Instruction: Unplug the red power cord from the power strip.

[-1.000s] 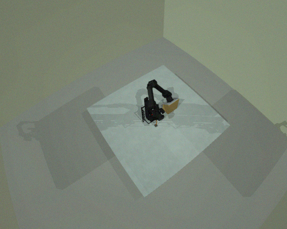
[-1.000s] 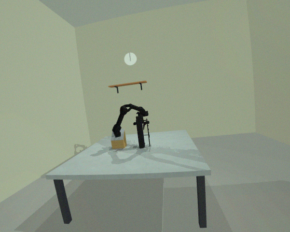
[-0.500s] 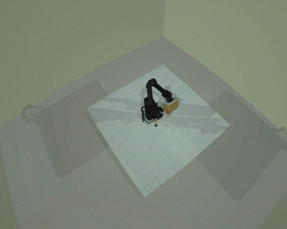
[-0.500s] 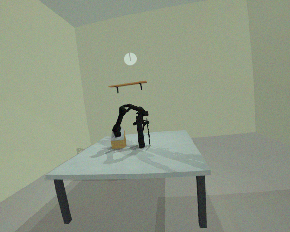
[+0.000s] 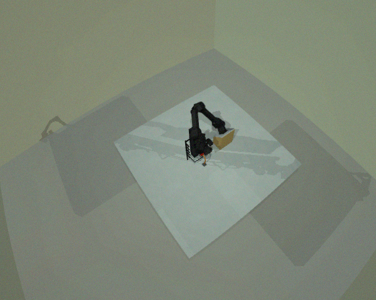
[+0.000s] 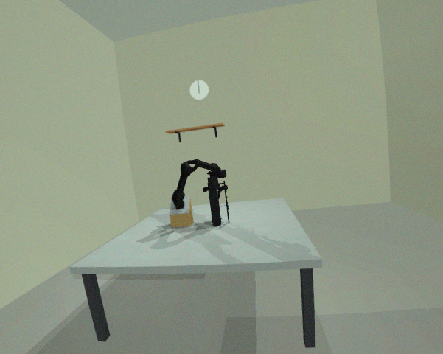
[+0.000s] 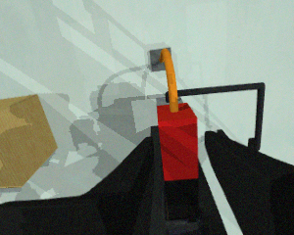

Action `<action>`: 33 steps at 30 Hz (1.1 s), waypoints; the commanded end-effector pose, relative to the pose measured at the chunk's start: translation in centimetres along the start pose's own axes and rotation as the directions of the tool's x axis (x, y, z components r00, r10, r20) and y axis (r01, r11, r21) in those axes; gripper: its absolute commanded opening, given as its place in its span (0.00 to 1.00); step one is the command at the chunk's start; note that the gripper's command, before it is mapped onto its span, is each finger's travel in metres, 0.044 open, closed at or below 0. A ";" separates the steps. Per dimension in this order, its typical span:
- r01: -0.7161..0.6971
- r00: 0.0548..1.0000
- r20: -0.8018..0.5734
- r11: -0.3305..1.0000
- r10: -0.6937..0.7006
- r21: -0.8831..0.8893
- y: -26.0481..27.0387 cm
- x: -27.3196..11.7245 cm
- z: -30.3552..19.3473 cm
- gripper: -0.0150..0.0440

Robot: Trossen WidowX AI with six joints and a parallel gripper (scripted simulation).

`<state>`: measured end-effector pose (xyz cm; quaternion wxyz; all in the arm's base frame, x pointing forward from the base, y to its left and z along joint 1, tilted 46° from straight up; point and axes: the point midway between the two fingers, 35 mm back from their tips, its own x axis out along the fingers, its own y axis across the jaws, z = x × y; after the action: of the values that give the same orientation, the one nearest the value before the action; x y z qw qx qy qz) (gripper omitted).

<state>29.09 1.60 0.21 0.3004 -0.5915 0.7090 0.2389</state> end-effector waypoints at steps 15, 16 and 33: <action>-0.001 1.000 -0.001 1.000 0.001 0.000 0.0 0.8 -0.1 0.30; -0.001 1.000 -0.001 1.000 0.001 0.000 0.0 0.8 -0.1 0.29; 0.000 1.000 0.001 1.000 0.000 -0.001 -0.2 0.7 1.8 0.25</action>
<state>29.01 0.97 -0.61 0.2889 -0.5932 0.7150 0.2310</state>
